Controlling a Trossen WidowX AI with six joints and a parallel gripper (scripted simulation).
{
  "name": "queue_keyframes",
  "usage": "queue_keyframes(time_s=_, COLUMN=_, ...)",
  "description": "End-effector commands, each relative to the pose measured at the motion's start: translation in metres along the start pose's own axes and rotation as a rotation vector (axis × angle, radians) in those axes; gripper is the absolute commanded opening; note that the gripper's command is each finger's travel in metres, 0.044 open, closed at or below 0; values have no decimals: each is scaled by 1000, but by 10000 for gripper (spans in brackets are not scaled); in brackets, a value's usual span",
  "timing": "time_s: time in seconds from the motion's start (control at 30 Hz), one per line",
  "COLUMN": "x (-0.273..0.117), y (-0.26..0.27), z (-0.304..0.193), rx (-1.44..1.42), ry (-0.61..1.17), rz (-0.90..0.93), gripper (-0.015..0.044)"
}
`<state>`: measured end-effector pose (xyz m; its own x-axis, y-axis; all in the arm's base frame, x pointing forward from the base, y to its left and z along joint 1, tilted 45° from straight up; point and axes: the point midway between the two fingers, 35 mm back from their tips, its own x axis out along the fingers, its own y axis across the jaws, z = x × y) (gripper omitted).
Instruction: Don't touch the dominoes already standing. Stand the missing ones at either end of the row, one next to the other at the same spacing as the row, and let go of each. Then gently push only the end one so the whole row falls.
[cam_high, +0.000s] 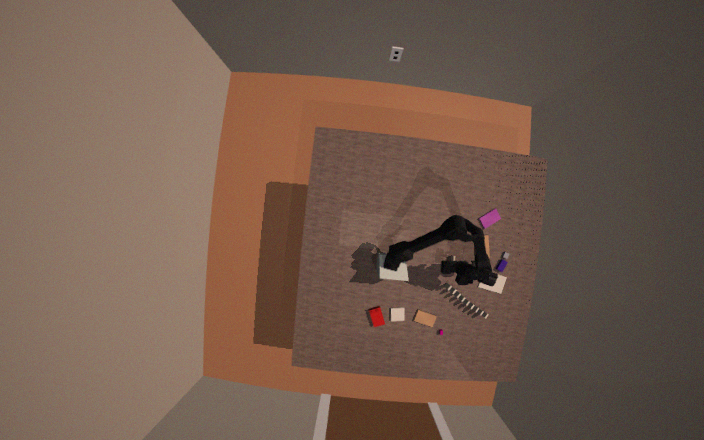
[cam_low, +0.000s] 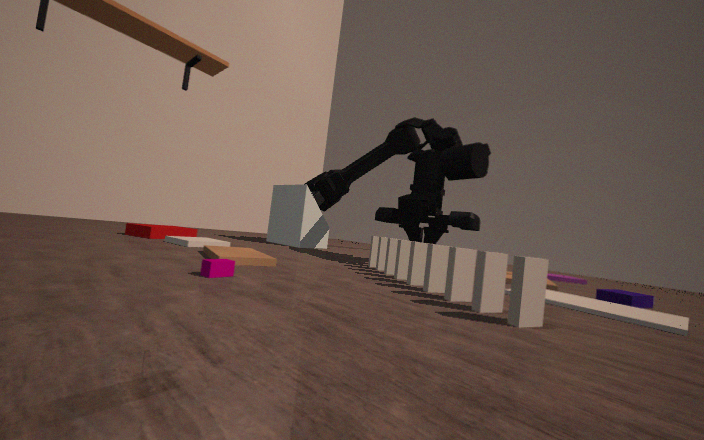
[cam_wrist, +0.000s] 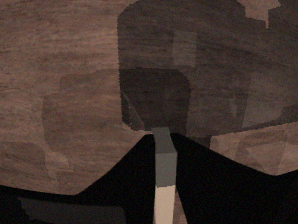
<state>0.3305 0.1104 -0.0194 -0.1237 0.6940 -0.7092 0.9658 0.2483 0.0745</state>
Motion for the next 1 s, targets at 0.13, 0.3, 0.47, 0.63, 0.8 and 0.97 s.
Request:
queue_keyframes(time_s=0.13, x=-17, y=1, z=1, rx=5, ry=4, rz=2, gripper=23)
queue_keyframes(time_s=0.3, x=-78, y=3, z=5, rx=5, ry=1, rz=1, gripper=23)
queue_keyframes(time_s=0.47, x=-138, y=4, z=9, rx=6, ry=-1, rz=0, gripper=23)
queue_keyframes(time_s=0.63, x=-155, y=5, z=10, rx=6, ry=-2, rz=0, gripper=23)
queue_keyframes(time_s=0.8, x=-155, y=4, z=-3, rx=-54, ry=-5, rz=0, gripper=23)
queue_keyframes(time_s=0.97, x=-157, y=-6, z=-73, rx=-402, ry=-14, rz=2, gripper=23)
